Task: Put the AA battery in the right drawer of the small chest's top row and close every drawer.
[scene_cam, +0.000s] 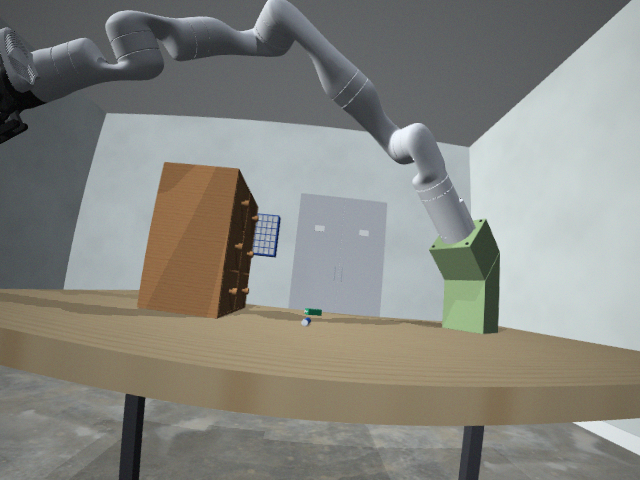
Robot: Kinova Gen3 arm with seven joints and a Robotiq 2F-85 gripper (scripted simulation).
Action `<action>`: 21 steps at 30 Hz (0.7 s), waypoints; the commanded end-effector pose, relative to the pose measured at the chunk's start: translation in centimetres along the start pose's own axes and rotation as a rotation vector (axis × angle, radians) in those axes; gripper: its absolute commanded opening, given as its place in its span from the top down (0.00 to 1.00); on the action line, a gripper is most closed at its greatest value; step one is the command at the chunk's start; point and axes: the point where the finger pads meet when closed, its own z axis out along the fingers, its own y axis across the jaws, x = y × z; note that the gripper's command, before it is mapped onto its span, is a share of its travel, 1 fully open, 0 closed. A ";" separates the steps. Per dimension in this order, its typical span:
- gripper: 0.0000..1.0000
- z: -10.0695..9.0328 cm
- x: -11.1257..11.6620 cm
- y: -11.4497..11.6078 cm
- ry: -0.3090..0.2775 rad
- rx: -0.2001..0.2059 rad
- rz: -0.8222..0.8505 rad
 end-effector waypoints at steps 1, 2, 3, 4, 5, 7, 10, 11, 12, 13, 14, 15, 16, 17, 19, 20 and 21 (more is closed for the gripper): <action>0.00 -0.1 0.0 0.2 0.000 -0.003 0.001; 0.00 -0.1 0.0 0.2 0.000 -0.003 0.001; 0.00 -0.1 0.0 0.2 0.000 -0.003 0.001; 0.00 -0.1 0.0 0.2 0.000 -0.003 0.001; 0.00 -0.1 0.0 0.2 0.000 -0.003 0.001; 0.00 -0.1 0.0 0.2 0.000 -0.003 0.001; 0.00 -0.1 0.0 0.2 0.000 -0.003 0.001; 0.00 -0.1 0.0 0.2 0.000 -0.003 0.001; 0.00 -0.1 0.0 0.2 0.000 -0.003 0.001; 0.00 -0.1 0.0 0.2 0.000 -0.003 0.001; 0.00 -0.1 0.0 0.2 0.000 -0.003 0.001; 0.00 -0.1 0.0 0.2 0.000 -0.003 0.001; 0.00 -0.1 0.0 0.2 0.000 -0.003 0.001; 0.00 -0.1 0.0 0.2 0.000 -0.003 0.001; 0.00 -0.1 -0.1 0.3 -0.001 -0.003 0.001; 0.00 -0.1 -0.1 0.3 -0.002 -0.003 0.001; 0.00 -0.1 -0.2 0.3 -0.004 -0.003 0.002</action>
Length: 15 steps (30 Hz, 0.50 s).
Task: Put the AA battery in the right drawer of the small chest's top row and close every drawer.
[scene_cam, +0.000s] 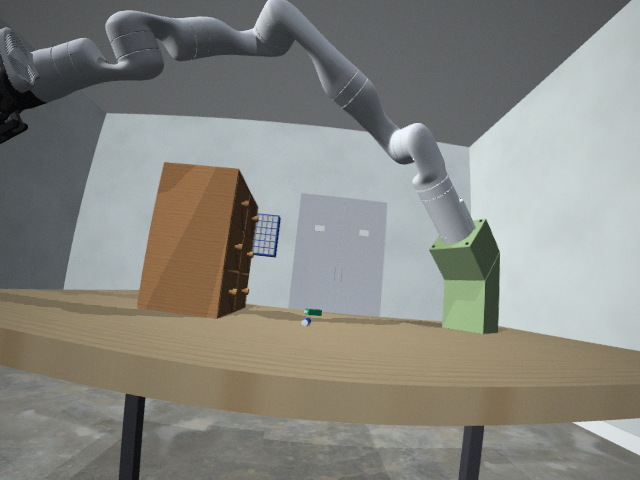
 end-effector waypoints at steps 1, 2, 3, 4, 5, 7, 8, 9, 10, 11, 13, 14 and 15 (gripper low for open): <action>0.00 -0.2 -0.4 0.4 -0.008 -0.003 0.003; 0.00 -0.3 -0.5 0.5 -0.012 -0.003 0.001; 0.00 -0.4 -0.6 0.6 -0.015 -0.004 -0.001; 0.00 -0.5 -0.7 0.7 -0.017 -0.005 -0.002; 0.00 -0.6 -0.9 0.9 -0.021 -0.005 -0.002; 0.00 -1.0 -1.4 1.4 -0.032 -0.008 0.001; 0.00 -1.3 -1.8 1.7 -0.039 -0.009 0.002; 0.00 -1.5 -2.1 2.1 -0.048 -0.011 0.004; 0.00 -1.9 -2.6 2.5 -0.057 -0.012 0.006; 0.00 -2.2 -3.1 2.9 -0.067 -0.014 0.009; 0.00 -2.2 -3.1 2.9 -0.067 -0.014 0.009; 0.00 -2.6 -3.4 3.3 -0.071 -0.014 0.026; 0.00 -3.1 -4.4 4.0 -0.092 -0.019 0.021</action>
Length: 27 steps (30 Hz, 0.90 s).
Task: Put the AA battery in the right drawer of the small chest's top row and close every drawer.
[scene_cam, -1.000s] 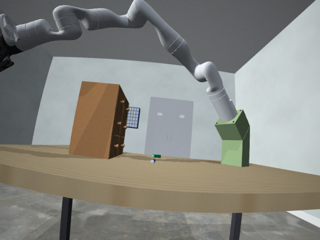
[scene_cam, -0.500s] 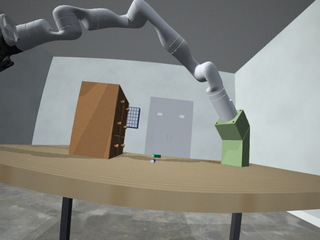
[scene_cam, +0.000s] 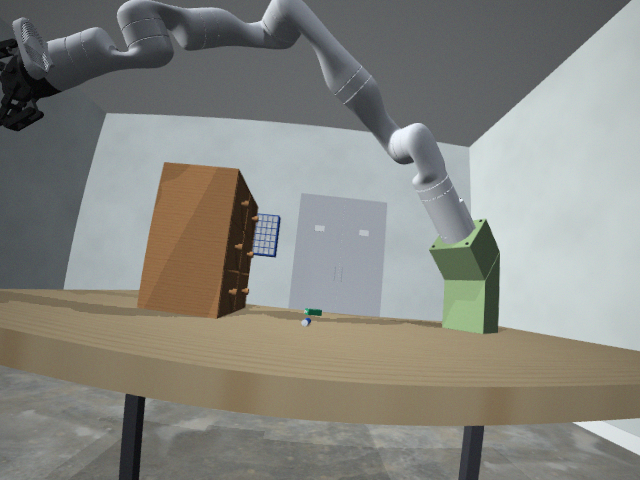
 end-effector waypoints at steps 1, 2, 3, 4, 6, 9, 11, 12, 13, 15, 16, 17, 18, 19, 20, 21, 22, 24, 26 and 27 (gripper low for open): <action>0.00 -1.4 -2.6 2.5 -0.049 -0.020 -0.002; 0.00 -2.0 -3.4 3.1 -0.065 -0.022 0.003; 0.00 -2.5 -4.3 3.7 -0.083 -0.025 0.009; 0.00 -3.2 -5.3 4.4 -0.101 -0.027 0.015; 0.00 -3.9 -6.2 5.0 -0.115 -0.028 0.034; 0.00 -5.5 -8.7 6.4 -0.161 -0.032 0.042; 0.00 -6.4 -10.0 7.1 -0.184 -0.034 0.058; 0.00 -7.4 -11.7 7.8 -0.217 -0.036 0.066; 0.00 -8.4 -13.3 8.5 -0.245 -0.037 0.080; 0.00 -8.4 -13.3 8.5 -0.245 -0.037 0.080; 0.00 -9.6 -14.9 9.1 -0.273 -0.038 0.096; 0.00 -10.8 -16.6 9.6 -0.303 -0.037 0.114; 0.00 -10.8 -16.6 9.6 -0.303 -0.037 0.114; 0.00 -12.1 -18.4 10.1 -0.334 -0.036 0.133; 0.00 -12.1 -18.4 10.1 -0.334 -0.036 0.133; 0.00 -13.5 -20.3 10.5 -0.366 -0.034 0.155; 0.00 -13.5 -20.3 10.5 -0.366 -0.034 0.155; 0.00 -14.9 -22.3 10.8 -0.399 -0.031 0.178; 0.00 -16.4 -24.2 11.1 -0.432 -0.027 0.203; 0.00 -18.0 -26.3 11.1 -0.466 -0.021 0.231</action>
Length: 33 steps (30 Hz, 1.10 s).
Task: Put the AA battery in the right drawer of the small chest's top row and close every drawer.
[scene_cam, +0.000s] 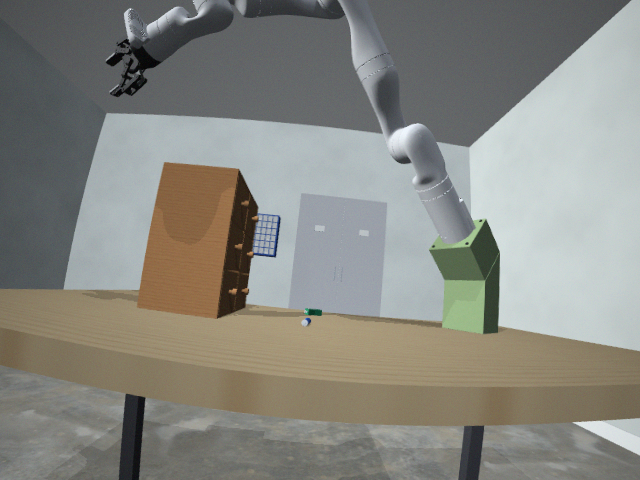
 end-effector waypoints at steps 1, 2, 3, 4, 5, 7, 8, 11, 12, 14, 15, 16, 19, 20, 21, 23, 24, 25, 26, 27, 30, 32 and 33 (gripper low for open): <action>0.00 -1.7 -3.9 2.9 -0.051 -0.026 0.022; 0.00 -2.4 -6.4 3.0 -0.088 -0.008 0.059; 0.00 -2.4 -6.4 3.3 -0.086 -0.017 0.049; 0.00 -2.4 -6.4 3.3 -0.086 -0.017 0.049; 0.00 -2.4 -6.4 3.3 -0.086 -0.017 0.049; 0.00 -4.0 -11.6 3.7 -0.157 0.010 0.114; 0.00 -4.0 -11.6 3.8 -0.157 0.007 0.110; 0.00 -5.7 -16.8 3.6 -0.228 0.037 0.193; 0.00 -6.6 -19.4 3.3 -0.263 0.057 0.221; 0.00 -7.5 -22.0 2.8 -0.297 0.078 0.265; 0.00 -8.5 -24.6 2.1 -0.331 0.101 0.303; 0.00 -8.5 -24.6 2.1 -0.331 0.101 0.303; 0.00 -10.6 -29.4 0.2 -0.394 0.155 0.382; 0.00 -11.6 -31.6 -0.9 -0.424 0.185 0.422; 0.00 -11.6 -31.6 -0.9 -0.424 0.185 0.422; 0.00 -12.7 -33.7 -2.2 -0.452 0.217 0.462; 0.00 -13.8 -35.6 -3.6 -0.479 0.250 0.503; 0.00 -14.9 -37.4 -5.2 -0.504 0.286 0.544; 0.00 -14.9 -37.4 -5.2 -0.504 0.286 0.544; 0.00 -16.1 -39.0 -6.8 -0.527 0.323 0.584; 0.00 -18.3 -41.7 -10.2 -0.567 0.402 0.663; 0.00 -20.5 -43.7 -13.7 -0.599 0.485 0.740; 0.00 -21.6 -44.5 -15.4 -0.612 0.527 0.776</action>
